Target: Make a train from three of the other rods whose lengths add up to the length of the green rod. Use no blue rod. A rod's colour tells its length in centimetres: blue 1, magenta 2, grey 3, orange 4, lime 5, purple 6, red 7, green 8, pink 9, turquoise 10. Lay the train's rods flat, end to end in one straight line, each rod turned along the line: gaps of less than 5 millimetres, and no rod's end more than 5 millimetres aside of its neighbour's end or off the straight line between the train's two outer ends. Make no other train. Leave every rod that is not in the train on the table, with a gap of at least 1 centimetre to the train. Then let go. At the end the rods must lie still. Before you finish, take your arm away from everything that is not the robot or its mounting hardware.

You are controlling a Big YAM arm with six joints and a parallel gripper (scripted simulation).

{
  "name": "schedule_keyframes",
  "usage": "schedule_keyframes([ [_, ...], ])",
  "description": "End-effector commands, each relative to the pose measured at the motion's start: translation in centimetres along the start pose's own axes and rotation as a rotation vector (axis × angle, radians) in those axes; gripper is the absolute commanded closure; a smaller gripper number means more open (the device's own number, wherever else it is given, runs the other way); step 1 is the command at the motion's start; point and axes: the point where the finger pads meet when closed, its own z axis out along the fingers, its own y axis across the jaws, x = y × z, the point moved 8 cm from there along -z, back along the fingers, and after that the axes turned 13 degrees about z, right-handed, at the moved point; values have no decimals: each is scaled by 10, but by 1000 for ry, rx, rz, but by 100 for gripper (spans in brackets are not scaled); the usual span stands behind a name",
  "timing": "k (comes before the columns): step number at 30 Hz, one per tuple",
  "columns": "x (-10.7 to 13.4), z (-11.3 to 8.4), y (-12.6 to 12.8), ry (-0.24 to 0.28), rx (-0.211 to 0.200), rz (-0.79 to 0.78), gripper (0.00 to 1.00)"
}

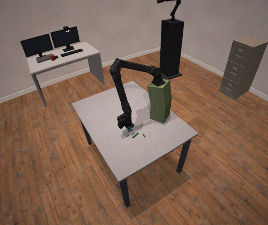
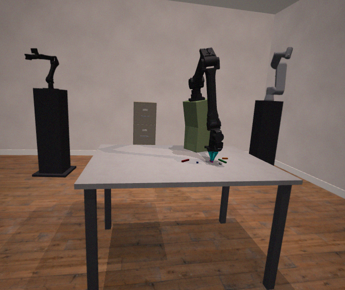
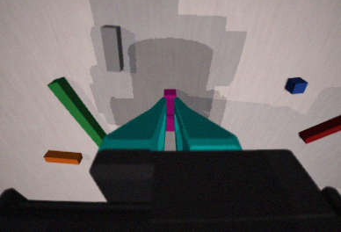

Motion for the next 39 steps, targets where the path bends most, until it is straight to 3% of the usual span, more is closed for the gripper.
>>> schedule_keyframes([
  [1, 3, 8, -5, 0, -1, 6, 95],
  [17, 3, 8, -5, 0, -1, 6, 76],
  [30, 5, 6, -6, 4, 0, 7, 76],
  [32, 8, 2, -7, 14, 2, 10, 76],
  [33, -6, -11, -7, -12, -3, 18, 76],
  [39, -3, -37, 3, -8, -4, 0, 76],
])
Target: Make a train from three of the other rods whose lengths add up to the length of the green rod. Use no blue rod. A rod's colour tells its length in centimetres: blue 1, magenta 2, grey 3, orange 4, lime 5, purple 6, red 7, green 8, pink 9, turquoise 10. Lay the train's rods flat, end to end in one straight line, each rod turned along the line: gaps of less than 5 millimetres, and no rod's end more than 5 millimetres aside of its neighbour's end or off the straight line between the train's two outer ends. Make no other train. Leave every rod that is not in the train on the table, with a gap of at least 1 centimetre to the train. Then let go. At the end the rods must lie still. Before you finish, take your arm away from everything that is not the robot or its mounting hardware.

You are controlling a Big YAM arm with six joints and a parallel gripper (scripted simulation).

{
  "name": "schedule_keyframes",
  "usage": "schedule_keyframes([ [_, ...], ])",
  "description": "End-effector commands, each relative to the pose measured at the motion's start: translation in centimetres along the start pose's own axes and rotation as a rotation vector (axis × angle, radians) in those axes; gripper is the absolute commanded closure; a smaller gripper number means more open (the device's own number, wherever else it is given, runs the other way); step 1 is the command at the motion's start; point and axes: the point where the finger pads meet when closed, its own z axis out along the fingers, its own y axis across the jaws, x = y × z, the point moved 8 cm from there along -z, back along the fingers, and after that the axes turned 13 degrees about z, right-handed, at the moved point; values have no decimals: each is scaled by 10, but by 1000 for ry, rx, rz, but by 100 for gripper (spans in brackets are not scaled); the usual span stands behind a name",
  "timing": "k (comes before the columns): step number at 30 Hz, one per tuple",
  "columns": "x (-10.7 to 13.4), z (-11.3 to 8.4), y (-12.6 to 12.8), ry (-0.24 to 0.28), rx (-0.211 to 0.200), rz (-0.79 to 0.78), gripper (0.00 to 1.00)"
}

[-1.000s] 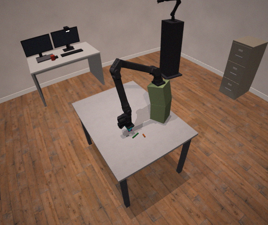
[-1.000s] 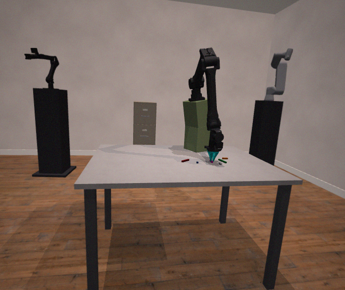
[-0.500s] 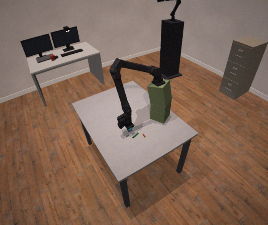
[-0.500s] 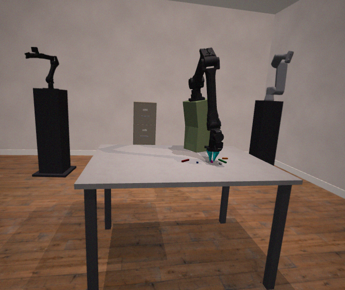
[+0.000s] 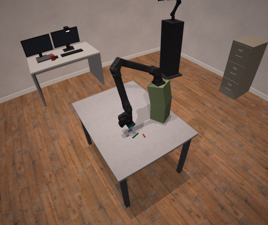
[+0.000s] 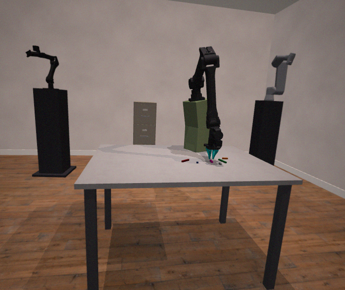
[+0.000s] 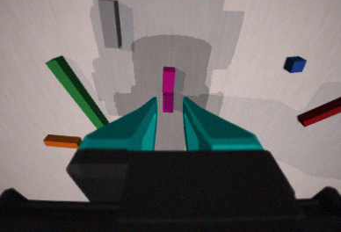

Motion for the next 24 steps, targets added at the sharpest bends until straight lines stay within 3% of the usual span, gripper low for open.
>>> schedule_keyframes([
  [1, -14, -32, 7, -32, -8, 0, 76],
  [6, -13, -59, 7, -34, -8, 0, 76],
  [13, -13, -79, 7, -35, -8, 0, 76],
  [20, -11, -81, 8, -26, -6, -2, 76],
  [21, -10, -80, 8, -24, -6, -3, 0],
  [24, -10, -80, 7, -23, -6, -5, 0],
])
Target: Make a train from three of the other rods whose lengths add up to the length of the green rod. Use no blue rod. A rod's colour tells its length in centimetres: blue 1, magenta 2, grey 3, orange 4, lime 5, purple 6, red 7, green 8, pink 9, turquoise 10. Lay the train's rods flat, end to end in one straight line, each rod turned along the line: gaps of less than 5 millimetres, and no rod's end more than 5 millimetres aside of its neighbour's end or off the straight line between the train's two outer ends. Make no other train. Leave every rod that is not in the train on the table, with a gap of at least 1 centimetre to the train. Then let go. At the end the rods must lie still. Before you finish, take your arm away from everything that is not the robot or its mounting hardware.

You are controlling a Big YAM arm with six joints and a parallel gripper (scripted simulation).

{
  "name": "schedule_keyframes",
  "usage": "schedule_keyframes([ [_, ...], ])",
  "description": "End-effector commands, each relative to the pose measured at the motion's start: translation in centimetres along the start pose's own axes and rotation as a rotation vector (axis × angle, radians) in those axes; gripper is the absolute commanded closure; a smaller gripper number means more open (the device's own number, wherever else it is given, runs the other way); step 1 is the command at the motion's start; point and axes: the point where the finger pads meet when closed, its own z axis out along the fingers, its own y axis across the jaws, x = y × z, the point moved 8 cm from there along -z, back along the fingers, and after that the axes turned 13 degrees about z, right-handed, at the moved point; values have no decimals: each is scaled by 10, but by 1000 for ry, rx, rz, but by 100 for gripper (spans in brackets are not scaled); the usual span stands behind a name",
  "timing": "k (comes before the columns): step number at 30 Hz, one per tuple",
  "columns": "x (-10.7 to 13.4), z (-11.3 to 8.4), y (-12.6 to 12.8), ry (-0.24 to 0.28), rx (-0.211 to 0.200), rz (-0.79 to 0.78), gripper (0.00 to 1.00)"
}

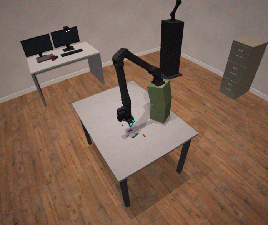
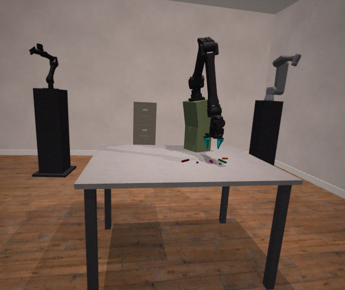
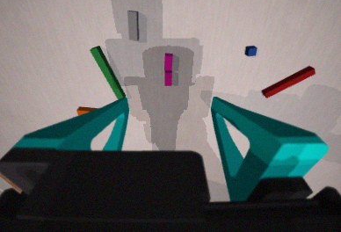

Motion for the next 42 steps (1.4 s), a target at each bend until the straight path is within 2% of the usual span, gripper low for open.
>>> schedule_keyframes([
  [1, -2, -5, 6, -4, 0, -8, 0],
  [19, -1, -5, 7, -3, 0, -14, 0],
  [21, 7, 2, 9, 12, 3, -60, 0],
  [25, 17, 5, 24, -1, -2, -215, 0],
  [28, 14, 5, 25, -5, -4, -214, 0],
  [29, 22, 6, 32, -2, -2, -301, 0],
  [32, 21, 6, 32, -3, -4, -300, 0],
  [33, 30, 8, 40, 1, -2, -401, 0],
  [37, 26, 8, 42, -7, -6, -399, 0],
  [38, 36, 10, 50, -2, -4, -512, 0],
  [42, 36, 10, 50, -1, -6, -512, 0],
])
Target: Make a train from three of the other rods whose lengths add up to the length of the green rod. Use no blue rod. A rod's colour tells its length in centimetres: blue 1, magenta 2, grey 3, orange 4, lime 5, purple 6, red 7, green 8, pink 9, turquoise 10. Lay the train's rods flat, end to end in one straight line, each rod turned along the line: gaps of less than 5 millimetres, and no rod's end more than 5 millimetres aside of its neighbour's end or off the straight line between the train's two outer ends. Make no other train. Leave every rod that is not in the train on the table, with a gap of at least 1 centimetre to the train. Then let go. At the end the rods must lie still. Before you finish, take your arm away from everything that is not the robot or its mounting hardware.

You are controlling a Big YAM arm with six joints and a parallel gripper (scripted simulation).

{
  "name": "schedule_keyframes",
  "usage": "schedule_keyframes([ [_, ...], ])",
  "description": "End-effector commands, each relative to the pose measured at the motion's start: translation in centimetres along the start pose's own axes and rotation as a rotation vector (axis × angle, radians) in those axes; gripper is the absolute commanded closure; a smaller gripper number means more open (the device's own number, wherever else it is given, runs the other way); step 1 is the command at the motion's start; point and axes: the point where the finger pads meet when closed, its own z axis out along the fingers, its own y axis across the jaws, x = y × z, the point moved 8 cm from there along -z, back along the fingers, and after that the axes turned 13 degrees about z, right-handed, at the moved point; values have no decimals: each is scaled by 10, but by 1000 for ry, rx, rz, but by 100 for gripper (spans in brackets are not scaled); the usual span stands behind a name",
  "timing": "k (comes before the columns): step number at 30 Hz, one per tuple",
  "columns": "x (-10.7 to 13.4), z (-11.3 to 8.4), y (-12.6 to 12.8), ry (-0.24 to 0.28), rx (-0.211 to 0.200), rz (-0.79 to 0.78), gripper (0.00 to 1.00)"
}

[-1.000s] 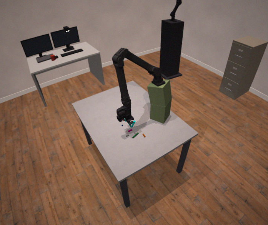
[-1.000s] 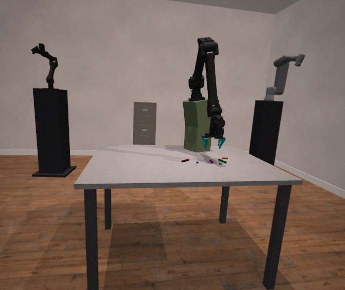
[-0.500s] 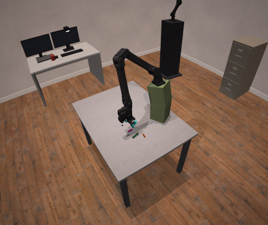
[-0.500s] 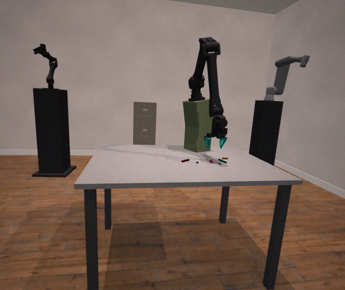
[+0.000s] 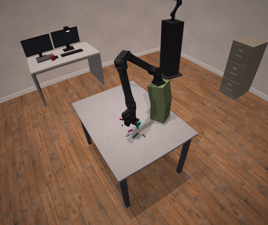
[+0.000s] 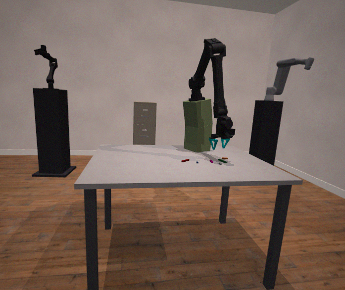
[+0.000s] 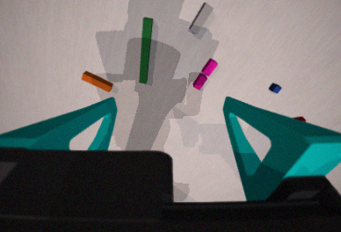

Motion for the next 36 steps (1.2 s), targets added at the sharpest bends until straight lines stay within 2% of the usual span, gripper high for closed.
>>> schedule_keyframes([
  [1, 5, 5, 9, -2, -3, -71, 0],
  [2, 6, 6, 4, 1, -2, -58, 0],
  [3, 11, 7, 21, 3, -2, -191, 0],
  [10, 8, 7, 21, -4, -3, -190, 0],
  [11, 15, 9, 33, 2, -2, -314, 0],
  [18, 13, 10, 28, 1, -3, -298, 0],
  [19, 21, 11, 45, 4, -2, -438, 0],
  [27, 18, 11, 46, -3, -3, -437, 0],
  [28, 26, 12, 57, 4, -3, -557, 0],
  [35, 23, 13, 54, 1, -3, -547, 0],
  [36, 32, 14, 67, 5, -2, -669, 0],
])
